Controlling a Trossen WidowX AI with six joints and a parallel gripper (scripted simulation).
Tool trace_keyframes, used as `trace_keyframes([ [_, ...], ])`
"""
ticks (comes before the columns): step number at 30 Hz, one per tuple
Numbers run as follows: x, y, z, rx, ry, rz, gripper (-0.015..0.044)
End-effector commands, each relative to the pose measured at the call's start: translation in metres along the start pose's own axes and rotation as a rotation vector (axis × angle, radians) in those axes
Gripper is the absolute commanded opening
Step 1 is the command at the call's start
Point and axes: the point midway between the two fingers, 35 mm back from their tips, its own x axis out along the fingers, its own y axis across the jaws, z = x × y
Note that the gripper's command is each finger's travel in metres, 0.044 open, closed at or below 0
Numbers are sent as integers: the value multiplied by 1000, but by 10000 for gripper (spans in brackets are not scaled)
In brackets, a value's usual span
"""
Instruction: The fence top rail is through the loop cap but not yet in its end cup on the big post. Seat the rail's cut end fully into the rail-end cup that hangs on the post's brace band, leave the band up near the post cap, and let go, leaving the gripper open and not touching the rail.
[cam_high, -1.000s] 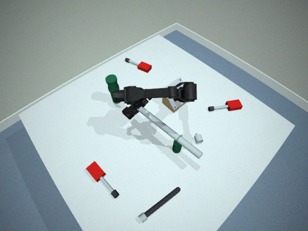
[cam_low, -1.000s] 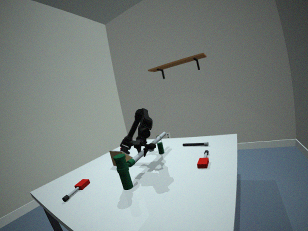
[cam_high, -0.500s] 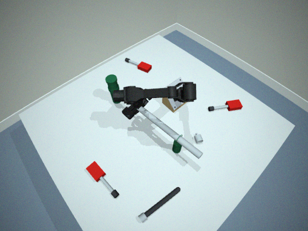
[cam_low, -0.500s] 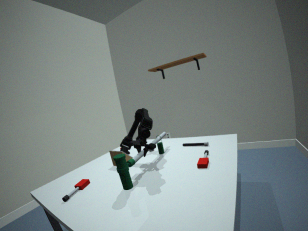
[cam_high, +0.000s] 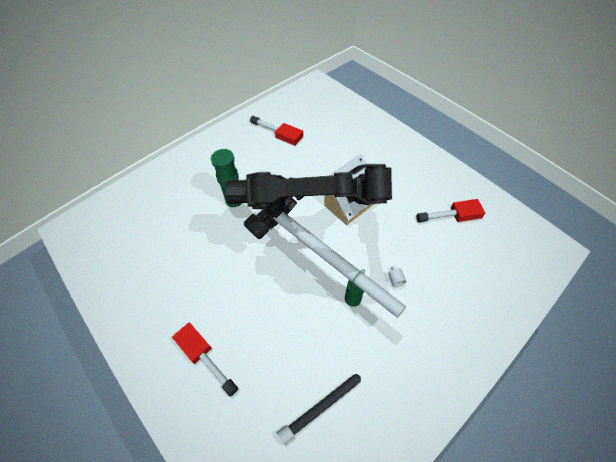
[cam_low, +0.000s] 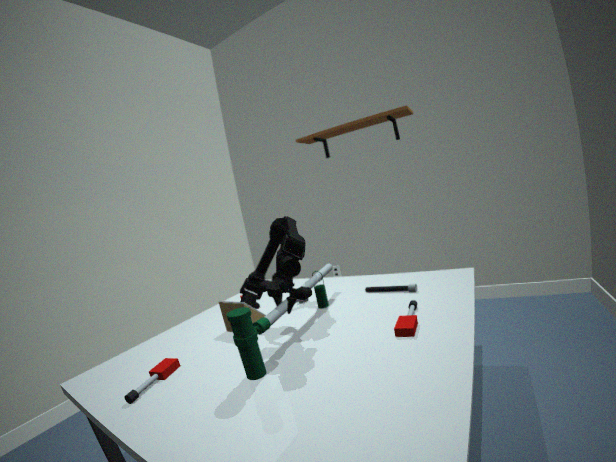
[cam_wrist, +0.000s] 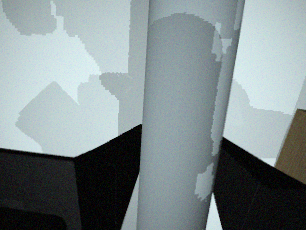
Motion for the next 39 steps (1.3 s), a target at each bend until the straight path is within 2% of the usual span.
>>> trace_keyframes([
  [1,0,0,0,0,-1,1,0],
  [39,-13,8,12,0,-2,1,0],
])
